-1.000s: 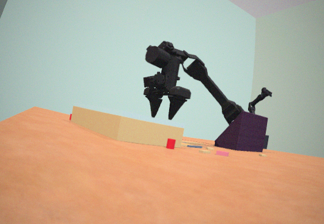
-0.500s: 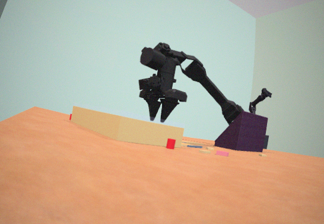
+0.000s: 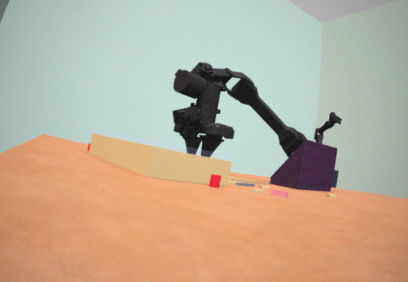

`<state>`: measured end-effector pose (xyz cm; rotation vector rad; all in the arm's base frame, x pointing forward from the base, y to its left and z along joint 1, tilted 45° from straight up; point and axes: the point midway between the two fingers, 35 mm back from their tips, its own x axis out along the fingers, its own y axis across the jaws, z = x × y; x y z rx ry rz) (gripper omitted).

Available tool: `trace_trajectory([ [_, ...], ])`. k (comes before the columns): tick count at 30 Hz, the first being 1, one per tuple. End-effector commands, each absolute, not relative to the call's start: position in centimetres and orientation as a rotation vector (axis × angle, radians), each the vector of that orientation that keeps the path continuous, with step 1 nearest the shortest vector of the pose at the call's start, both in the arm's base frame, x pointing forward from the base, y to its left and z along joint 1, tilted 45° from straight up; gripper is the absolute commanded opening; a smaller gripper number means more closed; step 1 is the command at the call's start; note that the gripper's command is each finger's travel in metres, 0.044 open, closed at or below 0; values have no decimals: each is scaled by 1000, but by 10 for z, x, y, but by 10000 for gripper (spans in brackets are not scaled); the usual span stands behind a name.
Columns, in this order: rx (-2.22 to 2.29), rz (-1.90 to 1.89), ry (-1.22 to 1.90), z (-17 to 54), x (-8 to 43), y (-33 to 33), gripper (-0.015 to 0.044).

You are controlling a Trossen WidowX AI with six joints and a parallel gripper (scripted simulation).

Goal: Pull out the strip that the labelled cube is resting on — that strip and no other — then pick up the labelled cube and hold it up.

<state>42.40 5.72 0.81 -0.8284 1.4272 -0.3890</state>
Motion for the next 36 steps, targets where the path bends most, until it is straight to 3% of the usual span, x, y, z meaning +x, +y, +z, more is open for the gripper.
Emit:
trace_trajectory([
  [1,-839,-389,1436,1,424,50,250],
  [14,-839,-391,1435,-7,424,41,250],
  [18,-830,-392,1430,-5,425,43,145],
  [25,-830,-392,1430,-5,425,43,98],
  [29,-830,-392,1431,-4,422,44,0],
  [36,-834,-388,1435,10,391,56,0],
])
